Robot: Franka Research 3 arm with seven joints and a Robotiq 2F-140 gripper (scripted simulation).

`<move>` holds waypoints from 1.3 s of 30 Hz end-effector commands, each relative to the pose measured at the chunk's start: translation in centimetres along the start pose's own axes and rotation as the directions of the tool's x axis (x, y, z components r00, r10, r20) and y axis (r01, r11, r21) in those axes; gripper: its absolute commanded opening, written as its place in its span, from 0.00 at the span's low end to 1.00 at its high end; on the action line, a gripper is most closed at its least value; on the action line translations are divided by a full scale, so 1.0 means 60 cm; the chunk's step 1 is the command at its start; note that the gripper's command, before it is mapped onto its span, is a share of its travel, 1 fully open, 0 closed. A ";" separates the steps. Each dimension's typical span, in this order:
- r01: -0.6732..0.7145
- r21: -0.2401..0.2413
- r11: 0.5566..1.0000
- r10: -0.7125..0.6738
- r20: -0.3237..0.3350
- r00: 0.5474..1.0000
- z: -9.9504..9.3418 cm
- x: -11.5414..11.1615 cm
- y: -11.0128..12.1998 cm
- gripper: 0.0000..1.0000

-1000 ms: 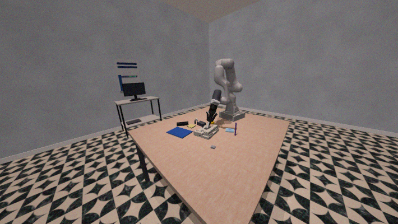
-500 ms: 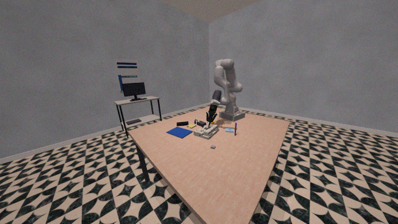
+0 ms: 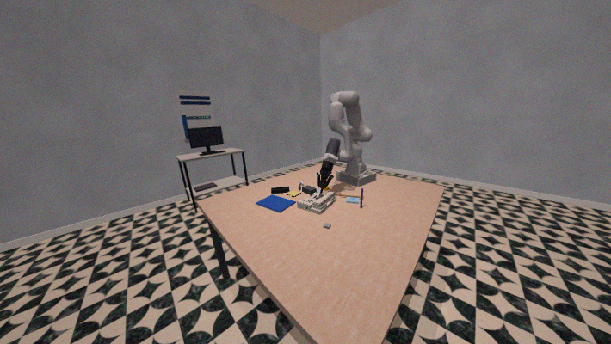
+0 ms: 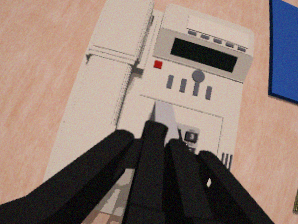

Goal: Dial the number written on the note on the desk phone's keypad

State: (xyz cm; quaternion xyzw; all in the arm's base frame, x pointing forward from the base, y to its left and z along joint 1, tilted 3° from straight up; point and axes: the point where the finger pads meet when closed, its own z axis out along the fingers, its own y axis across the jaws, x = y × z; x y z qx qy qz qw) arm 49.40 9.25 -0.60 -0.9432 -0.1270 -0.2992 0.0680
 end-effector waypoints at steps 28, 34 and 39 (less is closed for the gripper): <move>0.005 -0.002 1.000 -0.005 -0.005 1.000 0.005 0.000 0.002 0.00; 0.005 -0.002 1.000 -0.005 -0.005 1.000 -0.002 0.005 0.002 0.00; 0.005 -0.002 1.000 -0.005 -0.005 1.000 -0.008 0.009 0.002 0.00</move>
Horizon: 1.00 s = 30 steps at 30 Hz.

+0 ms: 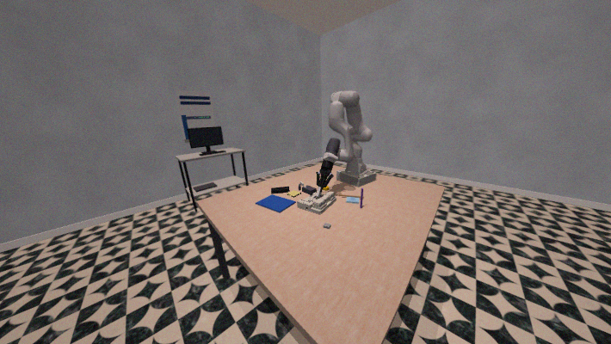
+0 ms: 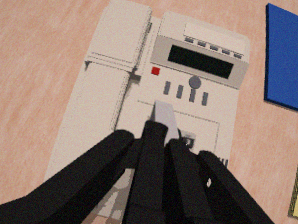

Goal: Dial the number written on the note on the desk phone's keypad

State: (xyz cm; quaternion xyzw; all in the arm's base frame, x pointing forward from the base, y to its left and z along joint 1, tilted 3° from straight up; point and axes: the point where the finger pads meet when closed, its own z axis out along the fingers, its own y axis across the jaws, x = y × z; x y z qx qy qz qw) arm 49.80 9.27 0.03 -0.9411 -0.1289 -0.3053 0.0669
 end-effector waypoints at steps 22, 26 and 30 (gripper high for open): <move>-0.001 0.000 1.000 0.001 0.007 1.000 -0.039 -0.050 0.025 0.00; -0.001 0.000 1.000 0.001 0.007 1.000 -0.044 -0.058 0.029 0.00; -0.001 0.000 1.000 0.001 0.007 1.000 -0.045 -0.059 0.029 0.00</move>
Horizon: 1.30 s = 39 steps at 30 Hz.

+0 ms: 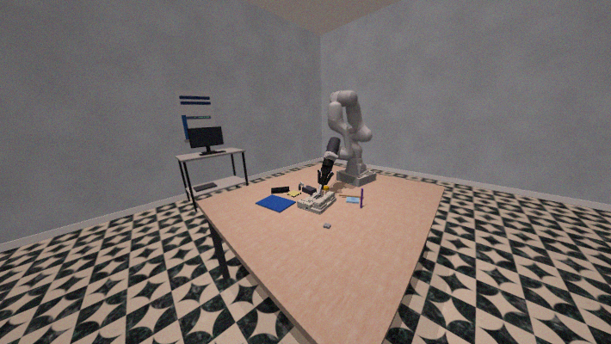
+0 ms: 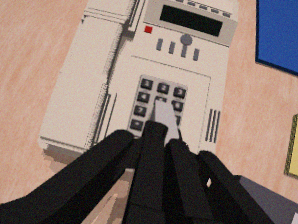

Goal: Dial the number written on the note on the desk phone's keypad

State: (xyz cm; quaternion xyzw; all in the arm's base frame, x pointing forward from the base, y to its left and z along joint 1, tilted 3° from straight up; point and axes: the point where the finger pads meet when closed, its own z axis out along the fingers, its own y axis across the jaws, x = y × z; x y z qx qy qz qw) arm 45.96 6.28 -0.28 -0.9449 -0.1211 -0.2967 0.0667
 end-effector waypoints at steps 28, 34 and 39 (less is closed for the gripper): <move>0.016 0.003 1.000 -0.016 -0.011 1.000 0.006 -0.003 -0.001 0.00; 0.016 0.003 1.000 -0.016 -0.011 1.000 0.007 -0.003 -0.001 0.00; 0.016 0.003 1.000 -0.016 -0.011 1.000 0.008 -0.004 -0.001 0.00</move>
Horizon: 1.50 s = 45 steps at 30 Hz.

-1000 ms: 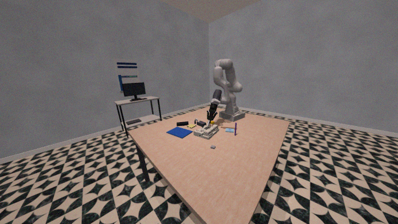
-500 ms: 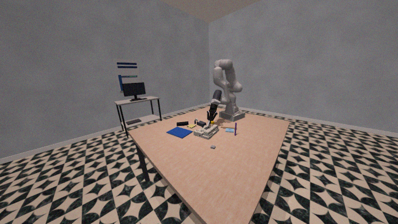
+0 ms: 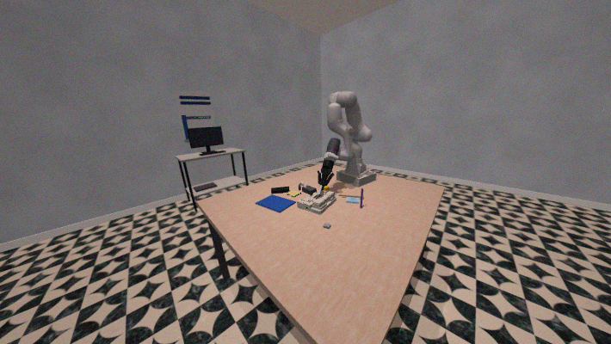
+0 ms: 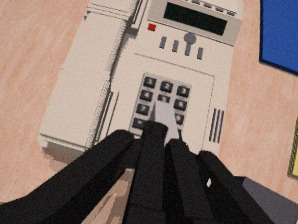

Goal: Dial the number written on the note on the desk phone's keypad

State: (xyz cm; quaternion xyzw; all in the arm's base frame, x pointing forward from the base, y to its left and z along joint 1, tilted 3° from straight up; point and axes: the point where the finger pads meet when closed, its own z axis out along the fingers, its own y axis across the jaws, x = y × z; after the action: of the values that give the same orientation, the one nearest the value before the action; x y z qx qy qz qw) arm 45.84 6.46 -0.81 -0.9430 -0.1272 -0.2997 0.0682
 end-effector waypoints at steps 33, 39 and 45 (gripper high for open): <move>0.004 -0.003 1.000 -0.004 -0.004 1.000 -0.007 0.008 0.002 0.00; 0.004 -0.003 1.000 -0.004 -0.004 1.000 -0.010 0.010 0.002 0.00; 0.004 -0.003 1.000 -0.004 -0.004 1.000 -0.001 0.022 0.008 0.00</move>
State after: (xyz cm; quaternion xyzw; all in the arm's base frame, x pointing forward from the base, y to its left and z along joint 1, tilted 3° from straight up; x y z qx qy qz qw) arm 46.64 6.25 0.17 -0.9410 -0.1308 -0.3053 0.0652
